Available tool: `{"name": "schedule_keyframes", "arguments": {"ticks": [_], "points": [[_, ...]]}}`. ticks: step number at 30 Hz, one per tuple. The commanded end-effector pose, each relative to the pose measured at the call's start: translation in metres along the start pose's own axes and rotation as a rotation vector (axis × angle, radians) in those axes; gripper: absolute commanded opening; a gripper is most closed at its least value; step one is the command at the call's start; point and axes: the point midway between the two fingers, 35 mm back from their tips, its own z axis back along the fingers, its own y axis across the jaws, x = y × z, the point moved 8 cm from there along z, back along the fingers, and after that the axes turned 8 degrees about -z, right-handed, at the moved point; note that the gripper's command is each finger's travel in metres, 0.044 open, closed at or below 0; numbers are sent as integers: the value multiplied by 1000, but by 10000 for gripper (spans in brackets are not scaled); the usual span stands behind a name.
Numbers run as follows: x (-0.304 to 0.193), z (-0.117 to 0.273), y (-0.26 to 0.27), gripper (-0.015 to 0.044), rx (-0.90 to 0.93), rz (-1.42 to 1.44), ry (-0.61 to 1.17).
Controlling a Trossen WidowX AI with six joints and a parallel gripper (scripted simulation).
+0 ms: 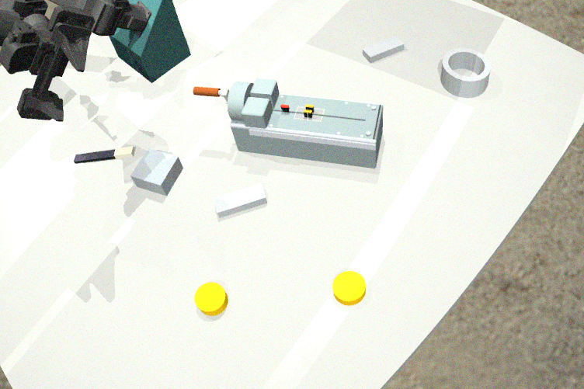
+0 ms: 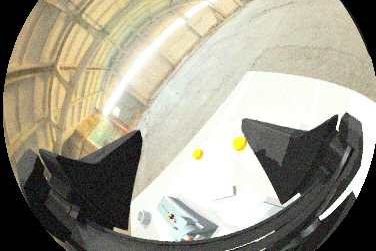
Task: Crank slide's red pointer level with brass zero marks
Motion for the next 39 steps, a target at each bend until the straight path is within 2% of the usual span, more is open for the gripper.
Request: {"name": "schedule_keyframes", "arguments": {"ticks": [1,2,22,39], "points": [[-1,-1,0,426,-1,1,4],[-2,-3,1,440,-3,2,15],[-83,-70,56,440,17,158,421],[-170,-92,113,440,-40,479,724]]}}
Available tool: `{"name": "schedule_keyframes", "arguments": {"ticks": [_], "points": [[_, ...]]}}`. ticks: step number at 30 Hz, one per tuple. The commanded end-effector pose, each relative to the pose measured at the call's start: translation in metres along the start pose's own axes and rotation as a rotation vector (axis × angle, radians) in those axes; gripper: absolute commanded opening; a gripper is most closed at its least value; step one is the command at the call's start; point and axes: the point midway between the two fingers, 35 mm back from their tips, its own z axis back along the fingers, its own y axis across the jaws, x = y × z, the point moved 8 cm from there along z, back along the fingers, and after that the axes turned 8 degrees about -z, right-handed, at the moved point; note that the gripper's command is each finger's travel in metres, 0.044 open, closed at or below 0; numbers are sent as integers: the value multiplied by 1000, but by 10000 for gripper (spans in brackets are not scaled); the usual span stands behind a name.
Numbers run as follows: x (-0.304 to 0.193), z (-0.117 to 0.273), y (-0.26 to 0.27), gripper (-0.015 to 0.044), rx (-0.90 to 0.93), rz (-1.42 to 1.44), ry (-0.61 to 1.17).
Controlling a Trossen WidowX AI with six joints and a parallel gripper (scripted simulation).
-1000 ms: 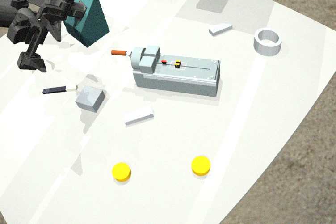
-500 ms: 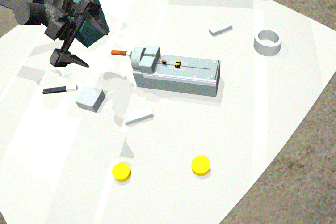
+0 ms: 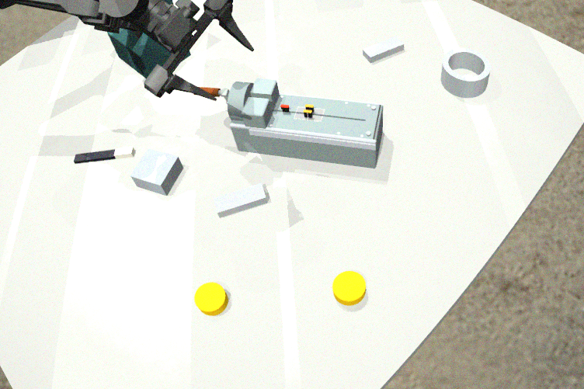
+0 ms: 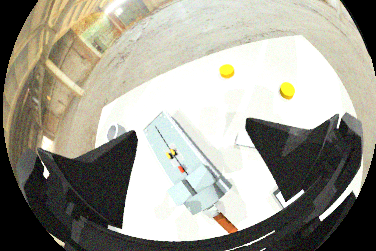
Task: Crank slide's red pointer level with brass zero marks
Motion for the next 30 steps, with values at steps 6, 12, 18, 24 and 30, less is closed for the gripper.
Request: {"name": "schedule_keyframes", "arguments": {"ticks": [6,12,18,24,30], "points": [[-27,-27,49,440,-70,220,153],[-48,-39,81,440,-120,378,229],[-61,-49,84,440,-133,419,246],[-90,-73,62,440,-135,421,245],[-91,-74,61,440,-135,421,244]]}}
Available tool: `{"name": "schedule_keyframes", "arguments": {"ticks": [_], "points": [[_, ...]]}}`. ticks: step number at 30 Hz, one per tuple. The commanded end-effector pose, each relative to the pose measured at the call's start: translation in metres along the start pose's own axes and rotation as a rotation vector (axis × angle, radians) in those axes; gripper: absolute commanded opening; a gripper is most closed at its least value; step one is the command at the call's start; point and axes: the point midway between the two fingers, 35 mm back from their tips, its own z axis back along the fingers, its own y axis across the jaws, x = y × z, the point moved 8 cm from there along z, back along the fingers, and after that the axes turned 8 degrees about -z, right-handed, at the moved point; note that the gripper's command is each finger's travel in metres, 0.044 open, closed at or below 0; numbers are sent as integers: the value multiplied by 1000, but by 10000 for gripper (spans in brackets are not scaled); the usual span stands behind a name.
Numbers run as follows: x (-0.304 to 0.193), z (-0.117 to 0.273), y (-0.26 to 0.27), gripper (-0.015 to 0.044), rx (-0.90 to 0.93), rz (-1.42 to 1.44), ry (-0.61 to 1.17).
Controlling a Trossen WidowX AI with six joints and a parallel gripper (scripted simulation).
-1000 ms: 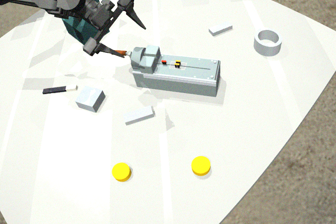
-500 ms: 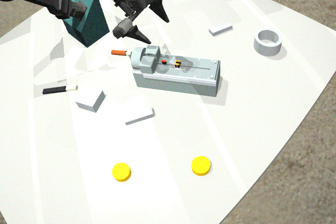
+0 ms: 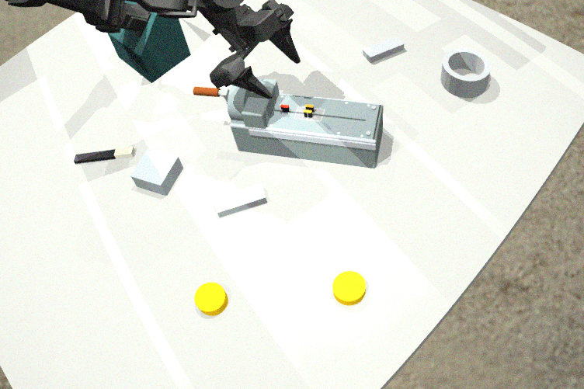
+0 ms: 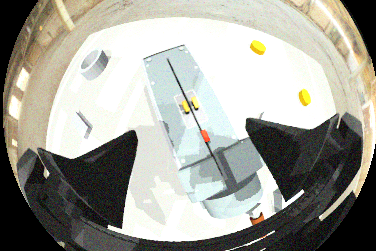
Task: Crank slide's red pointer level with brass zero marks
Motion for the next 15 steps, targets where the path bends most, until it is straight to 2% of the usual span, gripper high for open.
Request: {"name": "schedule_keyframes", "arguments": {"ticks": [1,15], "points": [[0,-2,0,440,3,3,-9],[3,2,1,440,3,2,-8]]}}
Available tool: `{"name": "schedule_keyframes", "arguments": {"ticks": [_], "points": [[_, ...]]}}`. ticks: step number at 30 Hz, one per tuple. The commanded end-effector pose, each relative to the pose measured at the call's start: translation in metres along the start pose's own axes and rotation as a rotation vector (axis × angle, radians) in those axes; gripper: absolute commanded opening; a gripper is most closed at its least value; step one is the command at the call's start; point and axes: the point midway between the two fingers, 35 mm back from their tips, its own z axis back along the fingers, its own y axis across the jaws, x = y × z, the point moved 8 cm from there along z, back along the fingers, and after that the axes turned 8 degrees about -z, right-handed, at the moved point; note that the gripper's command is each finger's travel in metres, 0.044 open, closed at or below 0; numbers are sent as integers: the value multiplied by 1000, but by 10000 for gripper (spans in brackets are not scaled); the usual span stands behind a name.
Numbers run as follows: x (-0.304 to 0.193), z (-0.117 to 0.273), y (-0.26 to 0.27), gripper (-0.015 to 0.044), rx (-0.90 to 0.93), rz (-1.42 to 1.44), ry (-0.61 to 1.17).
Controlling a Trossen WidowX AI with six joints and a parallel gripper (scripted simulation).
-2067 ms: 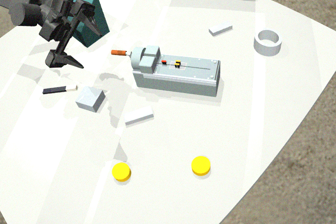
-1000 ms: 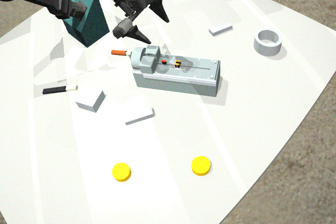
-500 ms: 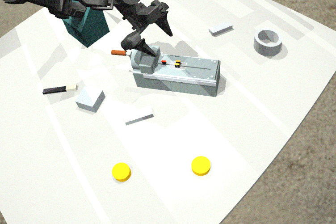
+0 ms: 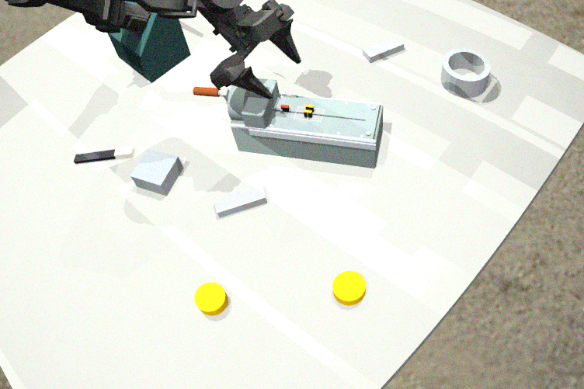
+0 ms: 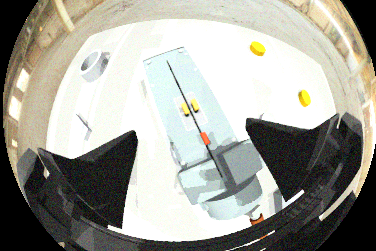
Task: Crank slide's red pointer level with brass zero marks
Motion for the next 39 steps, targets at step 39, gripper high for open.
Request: {"name": "schedule_keyframes", "arguments": {"ticks": [39], "points": [[-47,114,-85,440,183,240,-61]]}}
